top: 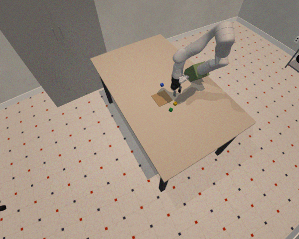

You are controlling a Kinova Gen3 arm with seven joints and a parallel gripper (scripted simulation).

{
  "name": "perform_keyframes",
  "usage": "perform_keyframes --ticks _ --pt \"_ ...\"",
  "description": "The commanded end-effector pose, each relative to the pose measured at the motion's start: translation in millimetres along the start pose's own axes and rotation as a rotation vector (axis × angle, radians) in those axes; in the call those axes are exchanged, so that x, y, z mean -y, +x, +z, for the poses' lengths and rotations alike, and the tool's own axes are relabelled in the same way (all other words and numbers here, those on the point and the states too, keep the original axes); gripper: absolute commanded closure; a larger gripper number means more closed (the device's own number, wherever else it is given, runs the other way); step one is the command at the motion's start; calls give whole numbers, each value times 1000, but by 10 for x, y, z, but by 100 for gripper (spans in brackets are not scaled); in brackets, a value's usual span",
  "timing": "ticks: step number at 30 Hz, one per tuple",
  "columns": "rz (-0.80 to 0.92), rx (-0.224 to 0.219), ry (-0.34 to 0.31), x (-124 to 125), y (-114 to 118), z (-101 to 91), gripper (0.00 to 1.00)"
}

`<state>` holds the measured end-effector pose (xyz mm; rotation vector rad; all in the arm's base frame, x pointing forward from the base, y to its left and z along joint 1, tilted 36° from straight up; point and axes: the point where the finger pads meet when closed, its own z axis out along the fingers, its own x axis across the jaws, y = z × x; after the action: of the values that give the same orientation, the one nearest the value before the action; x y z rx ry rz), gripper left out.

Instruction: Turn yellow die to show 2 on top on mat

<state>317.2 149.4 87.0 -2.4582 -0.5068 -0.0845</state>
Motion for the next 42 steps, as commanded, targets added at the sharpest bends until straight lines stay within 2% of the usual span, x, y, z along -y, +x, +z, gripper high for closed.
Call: perform_keyframes --ticks 1,26,32,42 --pt "2 -4 -2 1 -1 -17 0" --pt "48 -3 0 14 4 0 0" --pt "164 -3 4 42 15 43 0" --pt "475 1 12 92 42 153 0"
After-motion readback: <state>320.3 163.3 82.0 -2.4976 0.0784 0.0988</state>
